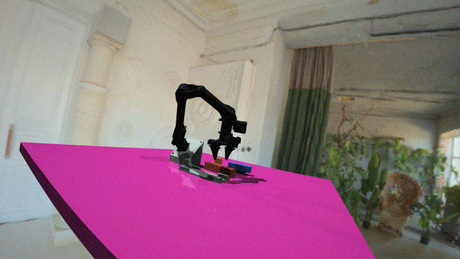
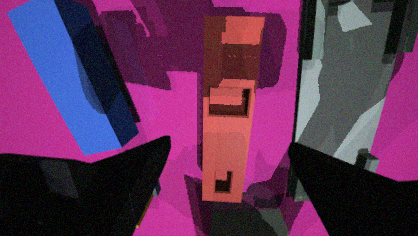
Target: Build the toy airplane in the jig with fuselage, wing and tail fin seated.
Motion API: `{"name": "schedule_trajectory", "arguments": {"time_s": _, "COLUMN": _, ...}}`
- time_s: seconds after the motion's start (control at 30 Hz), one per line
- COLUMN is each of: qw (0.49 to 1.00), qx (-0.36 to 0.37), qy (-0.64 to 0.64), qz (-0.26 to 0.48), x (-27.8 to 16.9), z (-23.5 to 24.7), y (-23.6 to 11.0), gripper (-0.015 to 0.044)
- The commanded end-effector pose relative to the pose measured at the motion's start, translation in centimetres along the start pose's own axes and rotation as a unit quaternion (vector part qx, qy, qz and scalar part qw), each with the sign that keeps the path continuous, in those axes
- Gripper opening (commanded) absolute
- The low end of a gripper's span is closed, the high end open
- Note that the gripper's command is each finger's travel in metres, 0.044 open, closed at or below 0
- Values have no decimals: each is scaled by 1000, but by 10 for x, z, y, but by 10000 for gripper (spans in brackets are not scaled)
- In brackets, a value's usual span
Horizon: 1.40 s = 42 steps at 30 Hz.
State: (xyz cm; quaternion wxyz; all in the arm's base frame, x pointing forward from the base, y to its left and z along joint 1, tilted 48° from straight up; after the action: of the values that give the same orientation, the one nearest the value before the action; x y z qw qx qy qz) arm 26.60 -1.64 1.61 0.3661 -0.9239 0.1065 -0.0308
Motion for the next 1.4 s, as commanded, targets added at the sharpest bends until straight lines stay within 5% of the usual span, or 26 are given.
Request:
{"name": "schedule_trajectory", "arguments": {"time_s": 0.0, "qw": 1000, "qx": -3, "qy": -5, "qz": -4, "x": 0, "z": 1, "y": 11, "gripper": 440}}
{"name": "schedule_trajectory", "arguments": {"time_s": 1.17, "qw": 1000, "qx": -4, "qy": -4, "qz": -4, "x": 0, "z": 0, "y": 60, "gripper": 440}}
{"name": "schedule_trajectory", "arguments": {"time_s": 1.37, "qw": 1000, "qx": -4, "qy": -4, "qz": -4, "x": 0, "z": 0, "y": 60, "gripper": 282}}
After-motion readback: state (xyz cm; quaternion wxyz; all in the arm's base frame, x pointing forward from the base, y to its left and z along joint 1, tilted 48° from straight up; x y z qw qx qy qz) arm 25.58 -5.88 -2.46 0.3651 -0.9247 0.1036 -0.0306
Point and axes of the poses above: the point midway between the two fingers, 35 mm back from their tips, its own y axis out along the fingers, its own z axis across the jaws, x = y × z, the point moved 3 cm from there along -y, back along the fingers, and after that the axes turned 10 degrees about -y, right-handed, at the moved point
